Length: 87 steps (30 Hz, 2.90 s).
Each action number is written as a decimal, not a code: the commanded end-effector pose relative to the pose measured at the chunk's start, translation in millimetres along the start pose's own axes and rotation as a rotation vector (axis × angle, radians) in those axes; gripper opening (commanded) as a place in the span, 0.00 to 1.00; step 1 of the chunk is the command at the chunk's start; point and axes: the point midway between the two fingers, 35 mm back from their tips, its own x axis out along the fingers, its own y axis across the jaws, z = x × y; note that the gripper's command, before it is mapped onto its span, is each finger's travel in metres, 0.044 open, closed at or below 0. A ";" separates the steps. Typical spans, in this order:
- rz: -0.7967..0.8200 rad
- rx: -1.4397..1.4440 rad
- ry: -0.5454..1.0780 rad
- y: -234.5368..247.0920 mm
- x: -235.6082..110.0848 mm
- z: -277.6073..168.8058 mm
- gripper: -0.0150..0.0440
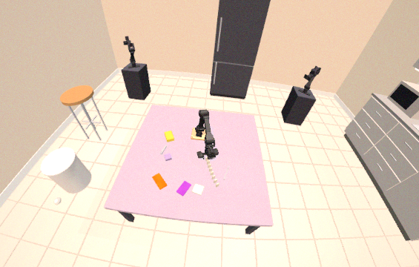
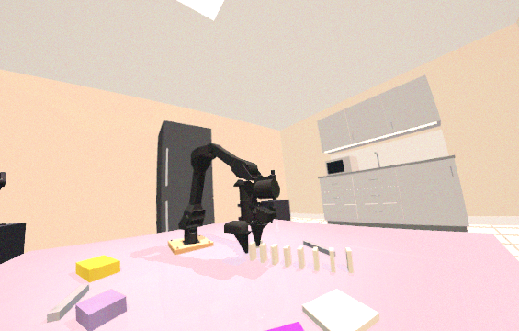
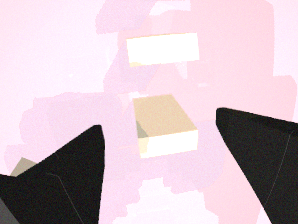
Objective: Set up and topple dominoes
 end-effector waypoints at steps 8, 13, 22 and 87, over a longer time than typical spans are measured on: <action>-0.003 0.003 0.000 -0.5 -20.4 4.5 1.00; -0.001 0.001 -0.001 0.0 -93.1 6.7 1.00; 0.000 -0.088 0.000 10.2 -123.3 -0.5 1.00; 0.006 -1.073 0.000 110.5 25.8 -38.2 0.31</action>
